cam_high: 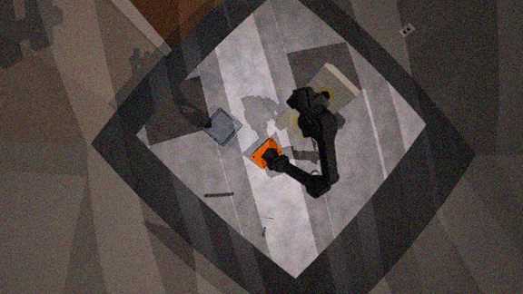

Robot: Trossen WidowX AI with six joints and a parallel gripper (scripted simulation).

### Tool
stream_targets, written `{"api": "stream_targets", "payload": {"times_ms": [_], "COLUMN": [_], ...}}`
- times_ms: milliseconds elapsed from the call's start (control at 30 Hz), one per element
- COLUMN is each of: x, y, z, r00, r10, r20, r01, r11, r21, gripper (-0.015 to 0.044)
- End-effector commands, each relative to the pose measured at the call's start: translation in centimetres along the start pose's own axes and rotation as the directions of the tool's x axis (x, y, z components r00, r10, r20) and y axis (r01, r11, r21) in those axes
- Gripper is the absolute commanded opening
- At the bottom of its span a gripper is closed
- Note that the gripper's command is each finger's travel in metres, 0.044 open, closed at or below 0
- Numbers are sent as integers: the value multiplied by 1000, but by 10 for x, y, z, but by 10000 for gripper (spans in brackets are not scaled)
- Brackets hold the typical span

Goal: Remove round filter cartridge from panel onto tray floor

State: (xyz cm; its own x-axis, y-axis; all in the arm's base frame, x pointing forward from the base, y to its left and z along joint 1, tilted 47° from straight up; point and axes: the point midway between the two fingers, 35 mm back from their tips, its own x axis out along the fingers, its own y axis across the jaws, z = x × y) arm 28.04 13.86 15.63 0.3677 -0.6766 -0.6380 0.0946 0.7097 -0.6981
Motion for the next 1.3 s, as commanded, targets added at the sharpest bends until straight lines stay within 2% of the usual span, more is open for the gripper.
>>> {"api": "stream_targets", "payload": {"times_ms": [0,467,533,733,1000,1267], "x": [1,13,12,5,-8,-25], "y": [15,82,77,116,168,214], "z": [1,-1,-4,-28,-64,-104], "r00": [1000,999,999,991,955,889], "r10": [-4,-23,-15,97,249,387], "r20": [-12,-37,-40,-90,-164,-246], "r01": [4,24,14,-115,-298,-441], "r11": [1000,1000,1000,968,827,575], "r21": [0,7,-26,-222,-477,-689], "gripper": [0,0,0,0,0,0]}}
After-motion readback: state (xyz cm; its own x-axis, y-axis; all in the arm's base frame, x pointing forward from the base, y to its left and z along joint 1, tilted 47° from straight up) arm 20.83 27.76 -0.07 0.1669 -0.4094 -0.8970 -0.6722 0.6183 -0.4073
